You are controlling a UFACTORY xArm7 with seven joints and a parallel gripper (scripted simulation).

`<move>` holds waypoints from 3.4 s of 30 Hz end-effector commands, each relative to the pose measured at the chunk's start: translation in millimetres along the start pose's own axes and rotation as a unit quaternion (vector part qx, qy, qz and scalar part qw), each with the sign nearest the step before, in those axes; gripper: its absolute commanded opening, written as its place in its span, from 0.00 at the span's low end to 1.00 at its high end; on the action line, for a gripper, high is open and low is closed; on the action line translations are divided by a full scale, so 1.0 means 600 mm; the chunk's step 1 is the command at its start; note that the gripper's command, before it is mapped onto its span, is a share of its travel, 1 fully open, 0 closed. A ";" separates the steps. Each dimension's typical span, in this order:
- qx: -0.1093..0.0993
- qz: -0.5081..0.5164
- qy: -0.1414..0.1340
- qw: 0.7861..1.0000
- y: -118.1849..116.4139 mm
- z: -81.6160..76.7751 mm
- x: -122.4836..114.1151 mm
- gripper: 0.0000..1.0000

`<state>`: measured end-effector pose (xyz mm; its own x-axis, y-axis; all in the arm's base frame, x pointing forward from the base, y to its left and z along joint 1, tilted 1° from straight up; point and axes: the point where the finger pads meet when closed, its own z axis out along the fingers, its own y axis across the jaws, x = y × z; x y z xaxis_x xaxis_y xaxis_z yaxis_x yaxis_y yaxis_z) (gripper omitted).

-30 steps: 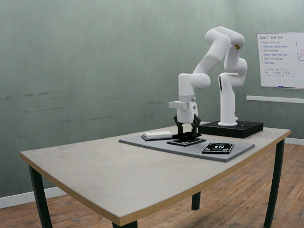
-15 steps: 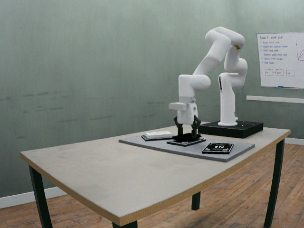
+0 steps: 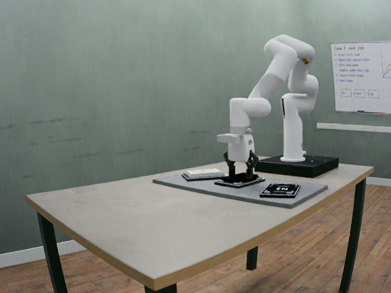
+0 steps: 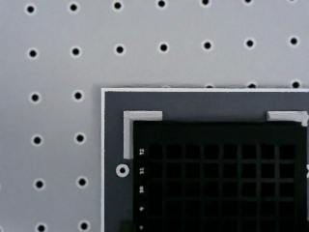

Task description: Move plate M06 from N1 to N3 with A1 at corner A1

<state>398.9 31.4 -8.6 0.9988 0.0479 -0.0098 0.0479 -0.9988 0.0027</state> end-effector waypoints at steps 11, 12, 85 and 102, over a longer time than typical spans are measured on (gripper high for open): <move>0.000 0.000 0.002 1.000 0.000 -0.001 0.002 0.00; 0.000 0.000 0.002 1.000 0.000 -0.001 0.002 0.00; 0.000 0.000 0.002 1.000 0.000 -0.089 0.002 1.00; 0.000 0.000 0.002 1.000 0.000 -0.130 0.002 1.00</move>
<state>400.5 31.4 63.0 0.9988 0.0482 -0.0119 0.0482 -0.9988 0.0000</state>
